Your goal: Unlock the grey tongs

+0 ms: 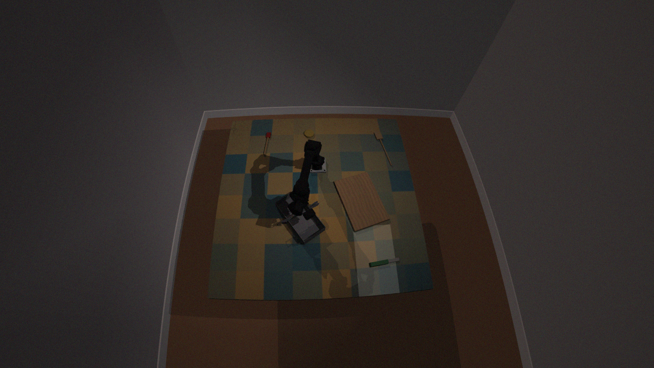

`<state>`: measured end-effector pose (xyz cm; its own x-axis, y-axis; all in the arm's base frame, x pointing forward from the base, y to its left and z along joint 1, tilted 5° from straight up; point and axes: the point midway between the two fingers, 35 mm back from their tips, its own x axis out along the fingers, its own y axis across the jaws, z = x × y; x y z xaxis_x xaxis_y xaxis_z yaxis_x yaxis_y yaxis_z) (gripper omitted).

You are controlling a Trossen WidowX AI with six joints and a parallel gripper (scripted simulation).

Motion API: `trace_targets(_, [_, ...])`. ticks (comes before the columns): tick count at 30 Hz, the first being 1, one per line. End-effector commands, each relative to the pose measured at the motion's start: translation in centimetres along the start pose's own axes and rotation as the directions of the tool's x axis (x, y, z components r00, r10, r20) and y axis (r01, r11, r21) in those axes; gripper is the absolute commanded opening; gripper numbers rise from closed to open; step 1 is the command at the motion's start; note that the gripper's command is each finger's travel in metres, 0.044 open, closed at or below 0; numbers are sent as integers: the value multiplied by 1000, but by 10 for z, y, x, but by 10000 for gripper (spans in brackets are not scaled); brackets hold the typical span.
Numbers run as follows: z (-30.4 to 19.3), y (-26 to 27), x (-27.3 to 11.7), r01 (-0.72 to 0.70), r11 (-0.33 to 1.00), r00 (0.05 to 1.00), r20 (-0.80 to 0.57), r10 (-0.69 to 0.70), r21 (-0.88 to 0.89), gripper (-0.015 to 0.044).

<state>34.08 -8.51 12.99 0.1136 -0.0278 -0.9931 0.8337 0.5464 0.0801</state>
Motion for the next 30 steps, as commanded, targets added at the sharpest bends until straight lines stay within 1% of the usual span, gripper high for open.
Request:
trace_targets(1, [0,0,7,-1,1000,1000,-3,1,-3,440])
trace_targets(30, [-2,-1,51,-1,1000,1000,-4,1,-3,440])
